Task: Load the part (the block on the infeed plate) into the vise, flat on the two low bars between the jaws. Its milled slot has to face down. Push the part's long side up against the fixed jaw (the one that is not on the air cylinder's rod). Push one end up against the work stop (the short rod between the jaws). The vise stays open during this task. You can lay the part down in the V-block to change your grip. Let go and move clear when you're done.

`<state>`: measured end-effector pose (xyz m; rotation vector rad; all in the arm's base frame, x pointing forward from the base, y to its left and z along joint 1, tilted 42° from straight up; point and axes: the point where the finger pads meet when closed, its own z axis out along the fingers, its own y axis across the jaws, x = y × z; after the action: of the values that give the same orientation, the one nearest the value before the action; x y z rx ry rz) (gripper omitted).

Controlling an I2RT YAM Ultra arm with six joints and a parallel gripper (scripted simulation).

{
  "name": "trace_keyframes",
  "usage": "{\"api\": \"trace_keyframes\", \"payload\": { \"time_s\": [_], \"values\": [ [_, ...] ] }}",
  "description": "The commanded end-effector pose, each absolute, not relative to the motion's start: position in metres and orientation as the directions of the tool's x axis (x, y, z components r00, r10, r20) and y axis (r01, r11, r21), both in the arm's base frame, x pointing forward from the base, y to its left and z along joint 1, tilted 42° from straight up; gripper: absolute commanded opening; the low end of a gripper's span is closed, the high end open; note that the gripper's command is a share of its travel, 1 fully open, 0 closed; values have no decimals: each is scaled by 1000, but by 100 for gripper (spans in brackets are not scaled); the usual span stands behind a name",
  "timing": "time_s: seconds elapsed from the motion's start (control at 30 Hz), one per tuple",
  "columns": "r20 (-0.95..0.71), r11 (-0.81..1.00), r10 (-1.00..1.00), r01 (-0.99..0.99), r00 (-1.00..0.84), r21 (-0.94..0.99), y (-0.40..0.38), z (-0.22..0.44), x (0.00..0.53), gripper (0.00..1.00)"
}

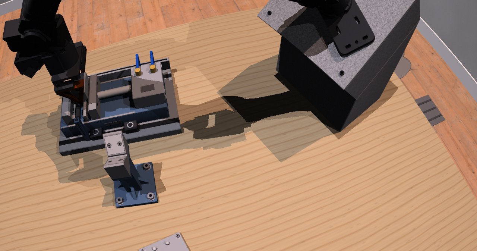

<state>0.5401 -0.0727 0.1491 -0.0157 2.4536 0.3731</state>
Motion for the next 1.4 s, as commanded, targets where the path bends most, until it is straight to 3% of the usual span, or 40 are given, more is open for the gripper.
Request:
{"api": "trace_keyframes", "payload": {
  "time_s": [0.0,1.37],
  "values": [
    [-649,965,85,-99,-756,242,-81,171,545,74],
    [-641,963,81,-104,-763,247,-90,200,515,74]
  ]
}}
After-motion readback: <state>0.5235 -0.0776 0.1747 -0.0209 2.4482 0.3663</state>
